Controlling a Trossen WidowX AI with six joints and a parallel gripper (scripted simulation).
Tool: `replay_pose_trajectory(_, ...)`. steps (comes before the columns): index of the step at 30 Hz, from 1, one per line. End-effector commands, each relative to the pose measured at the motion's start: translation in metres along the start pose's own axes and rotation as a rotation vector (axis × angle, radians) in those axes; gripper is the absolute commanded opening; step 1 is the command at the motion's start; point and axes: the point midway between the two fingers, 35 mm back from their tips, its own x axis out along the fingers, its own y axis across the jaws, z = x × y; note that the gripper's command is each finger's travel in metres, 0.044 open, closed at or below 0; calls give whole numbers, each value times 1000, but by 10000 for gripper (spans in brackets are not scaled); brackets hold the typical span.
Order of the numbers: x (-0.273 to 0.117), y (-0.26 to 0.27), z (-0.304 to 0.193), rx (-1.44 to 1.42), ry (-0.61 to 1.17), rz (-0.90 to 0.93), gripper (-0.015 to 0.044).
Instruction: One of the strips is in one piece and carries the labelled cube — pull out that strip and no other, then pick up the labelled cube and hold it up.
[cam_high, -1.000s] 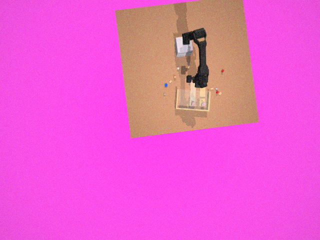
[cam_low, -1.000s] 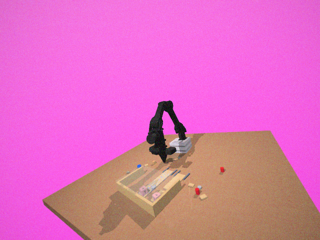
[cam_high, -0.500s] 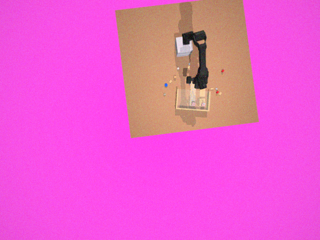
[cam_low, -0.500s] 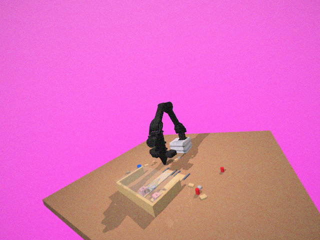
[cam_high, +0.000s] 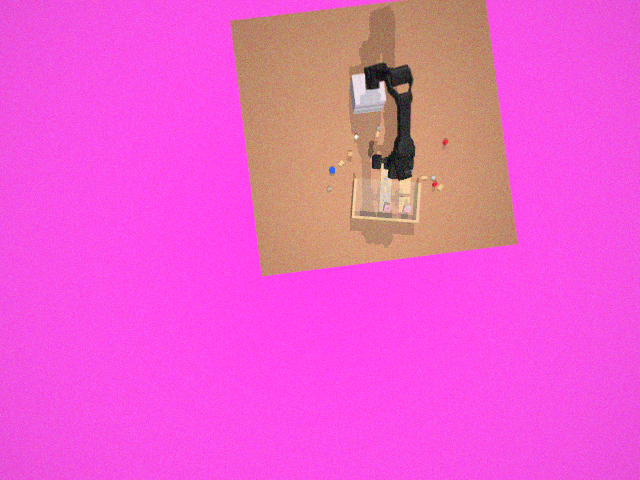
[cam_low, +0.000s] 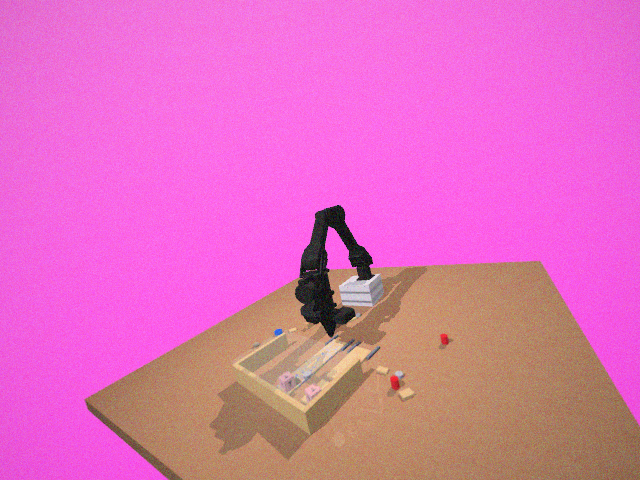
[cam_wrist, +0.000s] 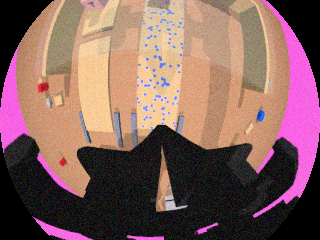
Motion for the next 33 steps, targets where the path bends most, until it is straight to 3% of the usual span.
replay_pose_trajectory(1, 8, 1, -1, 4, 6, 4, 0)
replay_pose_trajectory(16, 32, 3, -4, 4, 6, 4, 0)
replay_pose_trajectory(33, 32, 3, -4, 4, 6, 4, 0)
